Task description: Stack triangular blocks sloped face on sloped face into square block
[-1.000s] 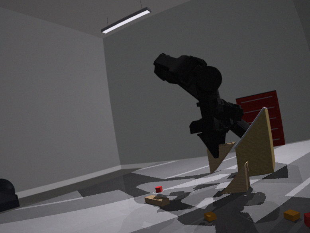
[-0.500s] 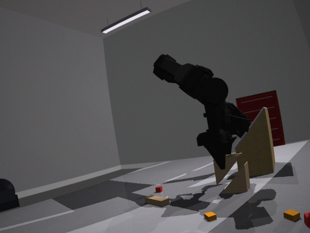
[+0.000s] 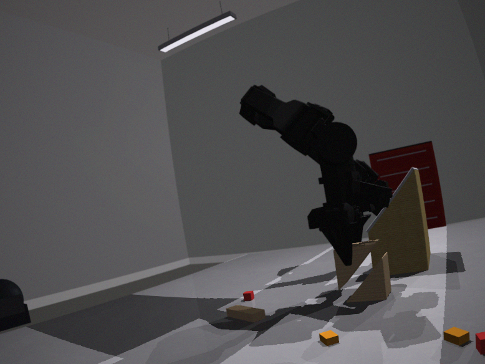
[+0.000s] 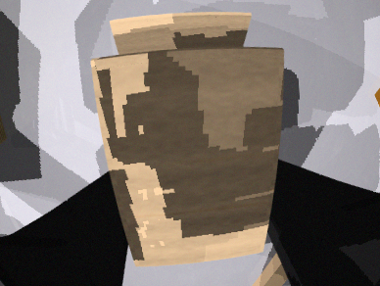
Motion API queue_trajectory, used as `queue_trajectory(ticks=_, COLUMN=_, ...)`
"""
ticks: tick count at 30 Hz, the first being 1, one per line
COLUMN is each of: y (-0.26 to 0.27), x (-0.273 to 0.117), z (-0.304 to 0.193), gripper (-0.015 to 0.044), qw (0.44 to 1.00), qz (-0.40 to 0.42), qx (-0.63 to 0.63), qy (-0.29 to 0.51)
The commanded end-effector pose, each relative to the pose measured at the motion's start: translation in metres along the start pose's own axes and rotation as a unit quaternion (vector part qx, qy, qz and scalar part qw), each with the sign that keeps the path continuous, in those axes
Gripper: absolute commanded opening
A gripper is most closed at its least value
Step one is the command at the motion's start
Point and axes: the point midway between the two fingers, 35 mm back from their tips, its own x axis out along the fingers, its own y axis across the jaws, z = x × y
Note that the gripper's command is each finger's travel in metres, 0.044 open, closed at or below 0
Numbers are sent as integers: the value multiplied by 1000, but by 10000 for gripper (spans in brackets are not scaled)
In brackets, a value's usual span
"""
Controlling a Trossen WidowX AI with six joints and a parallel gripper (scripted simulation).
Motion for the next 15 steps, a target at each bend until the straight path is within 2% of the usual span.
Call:
queue_trajectory(ticks=1, y=0, x=0, z=-1, gripper=0, qw=1000, qz=-2, qx=-1, qy=2)
queue_trajectory(ticks=15, y=-1, x=3, z=0, gripper=0, qw=1000, qz=-3, qx=-1, qy=3)
